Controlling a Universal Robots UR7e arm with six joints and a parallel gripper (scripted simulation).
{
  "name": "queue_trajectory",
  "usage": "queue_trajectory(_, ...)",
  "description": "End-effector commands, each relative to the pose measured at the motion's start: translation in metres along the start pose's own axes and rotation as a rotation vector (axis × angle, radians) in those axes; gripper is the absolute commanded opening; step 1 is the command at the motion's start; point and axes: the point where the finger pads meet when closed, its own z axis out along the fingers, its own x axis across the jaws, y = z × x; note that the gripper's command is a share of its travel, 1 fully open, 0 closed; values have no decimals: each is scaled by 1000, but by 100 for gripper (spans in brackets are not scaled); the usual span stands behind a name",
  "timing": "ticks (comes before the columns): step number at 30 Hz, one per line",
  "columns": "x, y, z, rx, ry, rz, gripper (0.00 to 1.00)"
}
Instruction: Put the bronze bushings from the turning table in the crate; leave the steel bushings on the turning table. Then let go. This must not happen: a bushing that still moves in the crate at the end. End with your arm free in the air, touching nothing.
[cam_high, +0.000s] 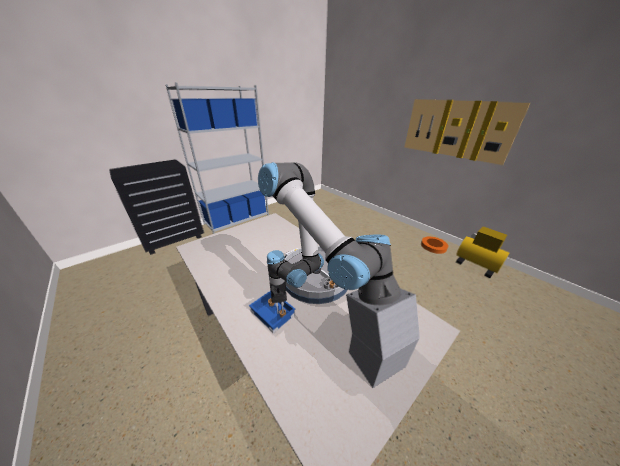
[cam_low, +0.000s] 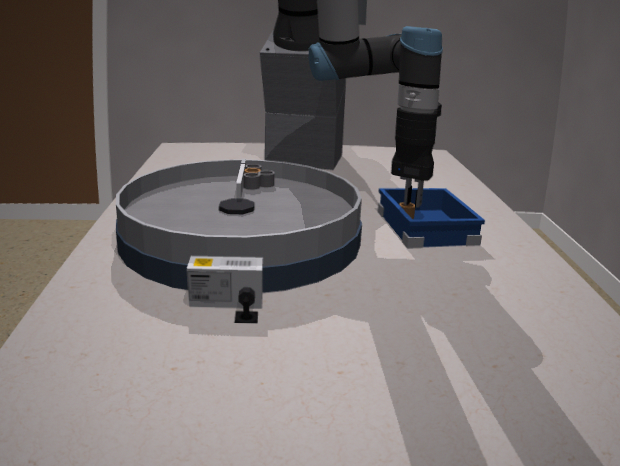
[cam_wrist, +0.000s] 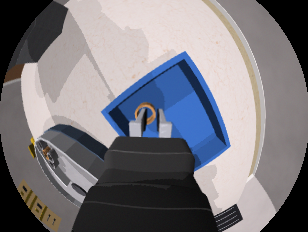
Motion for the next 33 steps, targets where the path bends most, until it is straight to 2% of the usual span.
queue_trajectory(1, 0, 0, -1, -1, 1, 0, 42)
queue_trajectory(19, 1, 0, -6, -1, 1, 0, 42)
queue_trajectory(24, 1, 0, -58, -1, 1, 0, 42)
queue_trajectory(33, 1, 0, -58, -1, 1, 0, 42)
